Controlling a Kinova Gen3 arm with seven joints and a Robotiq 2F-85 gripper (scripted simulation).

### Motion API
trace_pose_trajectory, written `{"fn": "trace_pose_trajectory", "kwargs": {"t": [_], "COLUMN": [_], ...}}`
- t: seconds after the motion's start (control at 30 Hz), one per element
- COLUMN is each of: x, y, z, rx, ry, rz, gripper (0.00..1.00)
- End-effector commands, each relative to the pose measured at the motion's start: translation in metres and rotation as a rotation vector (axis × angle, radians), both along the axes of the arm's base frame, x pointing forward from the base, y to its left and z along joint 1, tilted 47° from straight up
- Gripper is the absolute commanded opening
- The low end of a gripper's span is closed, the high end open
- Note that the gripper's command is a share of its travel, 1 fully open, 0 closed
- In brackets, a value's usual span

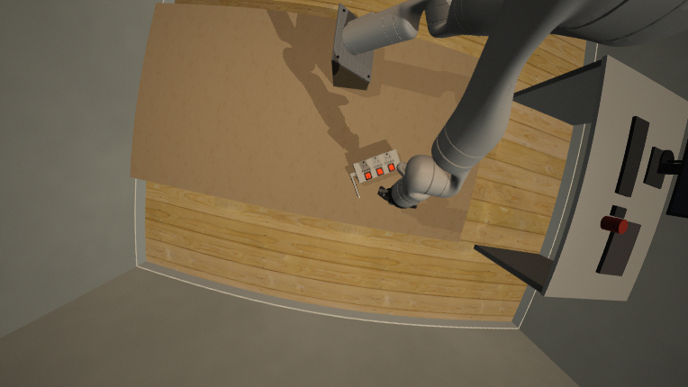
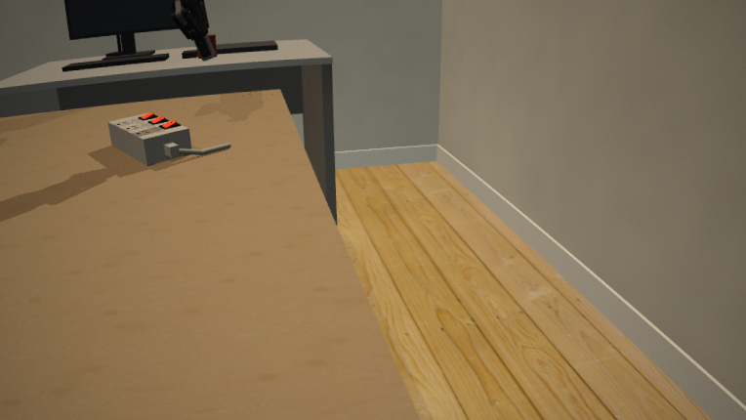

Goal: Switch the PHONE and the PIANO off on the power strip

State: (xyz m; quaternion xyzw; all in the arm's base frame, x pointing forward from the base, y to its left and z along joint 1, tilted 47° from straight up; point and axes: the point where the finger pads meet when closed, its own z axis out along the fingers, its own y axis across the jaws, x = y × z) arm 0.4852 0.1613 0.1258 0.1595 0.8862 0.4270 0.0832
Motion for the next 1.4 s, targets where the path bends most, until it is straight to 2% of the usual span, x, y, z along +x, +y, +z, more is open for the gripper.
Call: {"fn": "trace_pose_trajectory", "kwargs": {"t": [0.0,1.37], "x": [-0.001,-0.012], "y": [-0.003,-0.019], "z": [-0.006,-0.036], "rx": [-0.009,-0.056], "ry": [0.003,0.022], "rz": [0.006,0.042], "gripper": [0.0,0.0]}}
